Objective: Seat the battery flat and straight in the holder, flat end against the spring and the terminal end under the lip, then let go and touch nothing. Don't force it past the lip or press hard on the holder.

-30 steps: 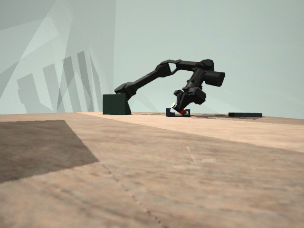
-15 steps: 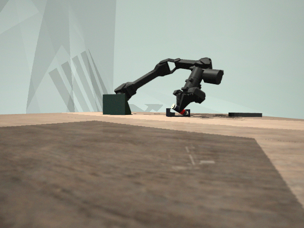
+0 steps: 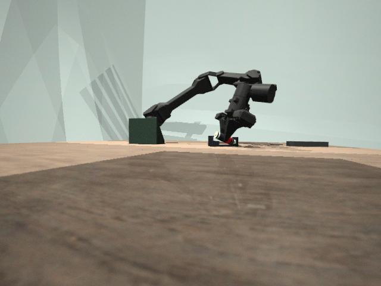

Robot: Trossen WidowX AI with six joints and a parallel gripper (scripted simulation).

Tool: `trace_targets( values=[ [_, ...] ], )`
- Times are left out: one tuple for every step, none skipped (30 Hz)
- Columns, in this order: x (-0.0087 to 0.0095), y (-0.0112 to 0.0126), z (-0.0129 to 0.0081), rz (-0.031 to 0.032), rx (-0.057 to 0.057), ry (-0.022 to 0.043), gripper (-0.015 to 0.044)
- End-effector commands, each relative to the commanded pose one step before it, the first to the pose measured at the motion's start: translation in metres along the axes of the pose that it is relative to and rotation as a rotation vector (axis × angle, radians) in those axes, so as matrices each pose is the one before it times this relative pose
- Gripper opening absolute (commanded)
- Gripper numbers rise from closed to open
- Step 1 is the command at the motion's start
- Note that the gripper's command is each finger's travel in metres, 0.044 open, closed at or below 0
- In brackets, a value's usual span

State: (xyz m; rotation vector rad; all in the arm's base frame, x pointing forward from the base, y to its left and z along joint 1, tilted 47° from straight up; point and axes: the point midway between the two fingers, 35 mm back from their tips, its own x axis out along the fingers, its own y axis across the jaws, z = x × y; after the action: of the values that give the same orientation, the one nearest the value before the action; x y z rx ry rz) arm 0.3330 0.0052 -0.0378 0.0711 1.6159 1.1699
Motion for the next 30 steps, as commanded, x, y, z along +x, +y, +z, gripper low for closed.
trace_targets(
  values=[
    [0.00198, -0.0015, 0.00501, -0.00597, -0.0167, -0.04855, 0.0085],
    [0.00023, -0.00009, -0.00019, 0.00021, -0.0005, -0.00635, 0.0085],
    [0.00023, -0.00008, -0.00019, 0.0002, -0.0005, -0.00635, 0.0085],
    [0.00022, -0.00008, -0.00019, 0.00019, -0.0005, -0.00634, 0.0085],
    [0.00022, -0.00007, -0.00019, 0.00019, -0.0005, -0.00622, 0.0085],
    [0.00022, -0.00007, -0.00019, 0.00018, -0.0005, -0.00622, 0.0085],
    [0.00021, -0.00006, -0.0002, 0.00018, -0.0005, -0.00621, 0.0085],
    [0.00021, -0.00006, -0.0002, 0.00017, -0.0005, -0.00621, 0.0085],
    [0.0002, -0.00005, -0.0002, 0.00016, -0.0005, -0.00621, 0.0085],
    [0.0002, -0.00005, -0.0002, 0.00015, -0.0005, -0.00621, 0.0085],
    [0.0002, -0.00004, -0.0002, 0.00015, -0.0006, -0.00618, 0.0085],
    [0.00019, -0.00003, -0.00021, 0.00014, -0.0006, -0.00618, 0.0085],
    [0.00019, -0.00003, -0.00021, 0.00014, -0.0006, -0.00618, 0.0085],
    [0.00019, -0.00003, -0.00021, 0.00013, -0.0006, -0.00618, 0.0085],
    [0.00018, -0.00002, -0.00021, 0.00012, -0.0006, -0.00618, 0.0085],
    [0.00018, -0.00002, -0.00021, 0.00011, -0.0006, -0.00618, 0.0085],
    [0.00016, 0.0, -0.00021, -0.00004, -0.0005, -0.00606, 0.0085],
    [0.00015, 0.00001, -0.00021, -0.00004, -0.0005, -0.00606, 0.0085],
    [0.00015, 0.00001, -0.00021, 0.0, -0.0006, -0.00608, 0.0085],
    [0.00014, 0.00002, -0.00022, 0.0001, -0.0008, -0.0062, 0.0085],
    [0.00013, 0.00002, -0.00022, 0.00009, -0.0008, -0.00621, 0.0085],
    [0.00013, 0.00003, -0.00022, 0.00008, -0.0008, -0.0062, 0.0085],
    [0.00015, 0.00003, -0.00021, 0.00005, -0.0008, -0.00607, 0.0085],
    [0.00015, 0.00004, -0.00021, 0.00004, -0.0008, -0.00607, 0.0085],
    [0.00014, 0.00004, -0.00021, 0.00004, -0.0008, -0.00607, 0.0085],
    [0.0001, 0.00006, -0.0002, 0.00002, -0.0009, -0.00618, 0.0085],
    [0.0001, 0.00007, -0.0002, 0.00001, -0.0009, -0.00619, 0.0085],
    [0.0001, 0.00007, -0.0002, 0.0, -0.0009, -0.00619, 0.0085],
    [0.00009, 0.00009, -0.00018, -0.00003, -0.001, -0.00632, 0.0085],
    [0.00009, 0.00009, -0.00018, -0.00004, -0.001, -0.00633, 0.0085]
  ],
)
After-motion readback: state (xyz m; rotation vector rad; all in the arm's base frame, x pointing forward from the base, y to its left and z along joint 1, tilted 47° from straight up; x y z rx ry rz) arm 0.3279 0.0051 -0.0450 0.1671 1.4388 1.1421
